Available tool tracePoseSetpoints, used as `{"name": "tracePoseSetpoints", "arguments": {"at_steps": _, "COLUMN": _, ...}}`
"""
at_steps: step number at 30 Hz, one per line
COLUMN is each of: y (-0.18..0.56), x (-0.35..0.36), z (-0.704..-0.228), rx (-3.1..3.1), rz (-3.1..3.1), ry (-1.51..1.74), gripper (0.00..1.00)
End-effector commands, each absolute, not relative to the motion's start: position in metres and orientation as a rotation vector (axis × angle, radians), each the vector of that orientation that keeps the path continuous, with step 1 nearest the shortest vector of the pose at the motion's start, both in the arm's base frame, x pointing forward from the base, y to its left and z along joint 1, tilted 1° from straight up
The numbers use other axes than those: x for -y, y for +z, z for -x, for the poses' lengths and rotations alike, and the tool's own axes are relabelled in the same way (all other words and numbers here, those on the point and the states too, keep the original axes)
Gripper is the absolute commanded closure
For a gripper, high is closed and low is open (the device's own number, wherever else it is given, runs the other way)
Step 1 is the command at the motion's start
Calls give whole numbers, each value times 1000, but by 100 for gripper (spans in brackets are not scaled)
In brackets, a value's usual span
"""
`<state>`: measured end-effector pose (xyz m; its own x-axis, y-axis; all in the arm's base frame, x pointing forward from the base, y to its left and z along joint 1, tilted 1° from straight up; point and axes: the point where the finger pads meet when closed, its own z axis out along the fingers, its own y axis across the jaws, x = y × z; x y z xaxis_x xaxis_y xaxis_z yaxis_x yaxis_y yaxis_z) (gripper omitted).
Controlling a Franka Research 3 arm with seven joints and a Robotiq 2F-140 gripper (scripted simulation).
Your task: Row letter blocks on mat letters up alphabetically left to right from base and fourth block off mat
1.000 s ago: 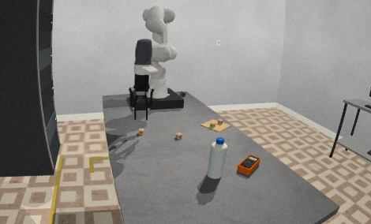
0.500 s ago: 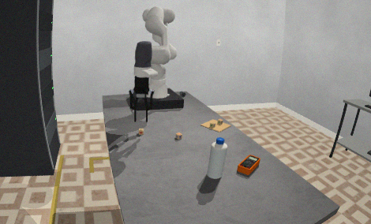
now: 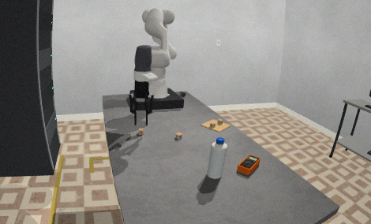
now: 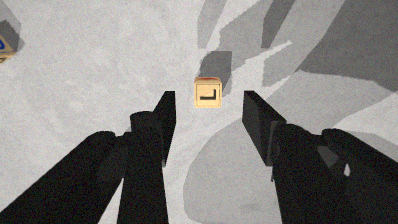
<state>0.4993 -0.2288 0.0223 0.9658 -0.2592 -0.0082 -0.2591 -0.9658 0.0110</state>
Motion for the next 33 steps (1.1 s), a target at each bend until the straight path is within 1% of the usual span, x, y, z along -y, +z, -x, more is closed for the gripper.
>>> {"name": "tracePoseSetpoints", "arguments": {"at_steps": 1, "y": 18, "x": 230, "z": -501, "rx": 421, "rz": -3103, "ry": -4, "gripper": 57}}
{"name": "tracePoseSetpoints", "arguments": {"at_steps": 33, "y": 5, "x": 230, "z": -501, "rx": 420, "rz": -3103, "ry": -4, "gripper": 57}}
